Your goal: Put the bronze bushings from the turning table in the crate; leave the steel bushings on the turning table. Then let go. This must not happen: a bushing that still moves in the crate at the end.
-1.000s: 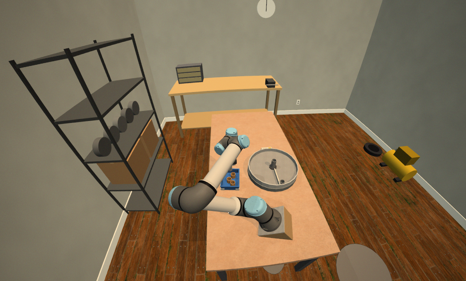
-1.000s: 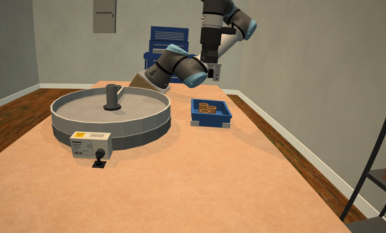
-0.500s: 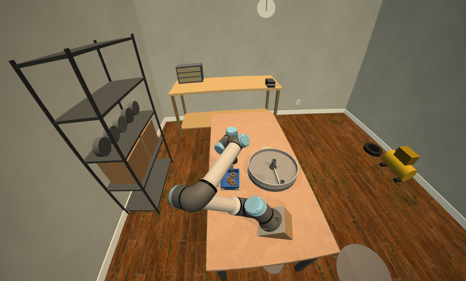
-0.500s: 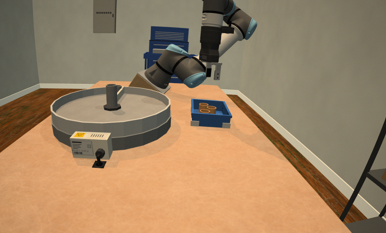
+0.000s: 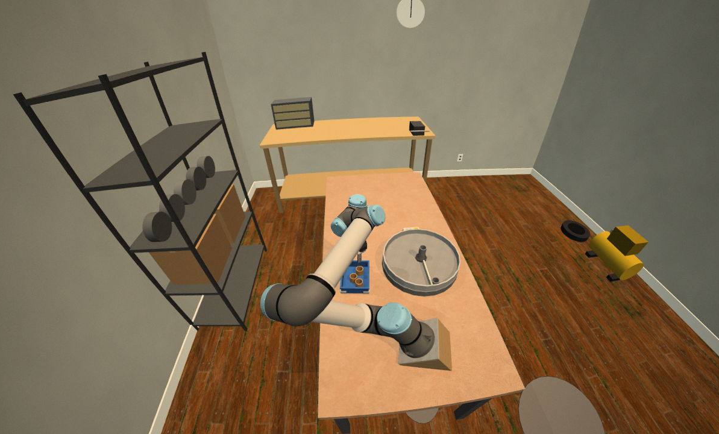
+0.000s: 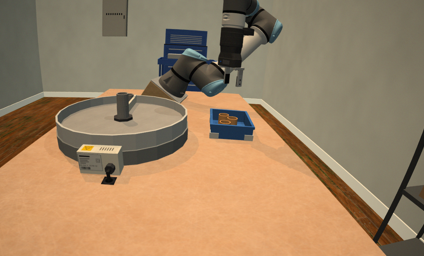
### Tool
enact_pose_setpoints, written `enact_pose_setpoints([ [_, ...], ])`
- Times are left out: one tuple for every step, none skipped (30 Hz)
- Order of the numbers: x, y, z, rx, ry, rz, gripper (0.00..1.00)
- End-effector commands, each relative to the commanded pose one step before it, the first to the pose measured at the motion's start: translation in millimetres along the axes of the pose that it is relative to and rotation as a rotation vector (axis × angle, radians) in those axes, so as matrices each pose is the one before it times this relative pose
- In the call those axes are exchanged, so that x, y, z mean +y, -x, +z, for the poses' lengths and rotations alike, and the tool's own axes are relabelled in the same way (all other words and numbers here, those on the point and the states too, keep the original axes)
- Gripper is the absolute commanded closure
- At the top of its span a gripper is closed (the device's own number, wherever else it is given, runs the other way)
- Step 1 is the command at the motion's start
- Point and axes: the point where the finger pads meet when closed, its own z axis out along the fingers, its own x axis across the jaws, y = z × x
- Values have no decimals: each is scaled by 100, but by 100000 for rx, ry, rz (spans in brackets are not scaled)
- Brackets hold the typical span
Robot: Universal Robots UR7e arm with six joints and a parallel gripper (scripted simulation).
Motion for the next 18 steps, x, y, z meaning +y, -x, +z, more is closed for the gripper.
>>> enact_pose_setpoints([
  [17, -10, -37, 81, -2, -487, 0],
  [0, 0, 0, 0, 0, 0, 0],
  [50, 45, -73, -22, 28, -4352, 0],
  [46, 50, -77, -3, -7, -4582, 0],
  [44, 52, -77, -3, -7, -4582, 0],
  [42, 54, -77, -3, -7, -4582, 0],
  [39, 56, -77, -3, -7, -4582, 0],
  [0, 0, 0, 0, 0, 0, 0],
  [0, 0, 0, 0, 0, 0, 0],
  [0, 0, 0, 0, 0, 0, 0],
  [0, 0, 0, 0, 0, 0, 0],
  [0, 0, 0, 0, 0, 0, 0],
  [0, 0, 0, 0, 0, 0, 0],
  [0, 0, 0, 0, 0, 0, 0],
  [0, 0, 0, 0, 0, 0, 0],
  [0, 0, 0, 0, 0, 0, 0],
  [0, 0, 0, 0, 0, 0, 0],
  [0, 0, 0, 0, 0, 0, 0],
])
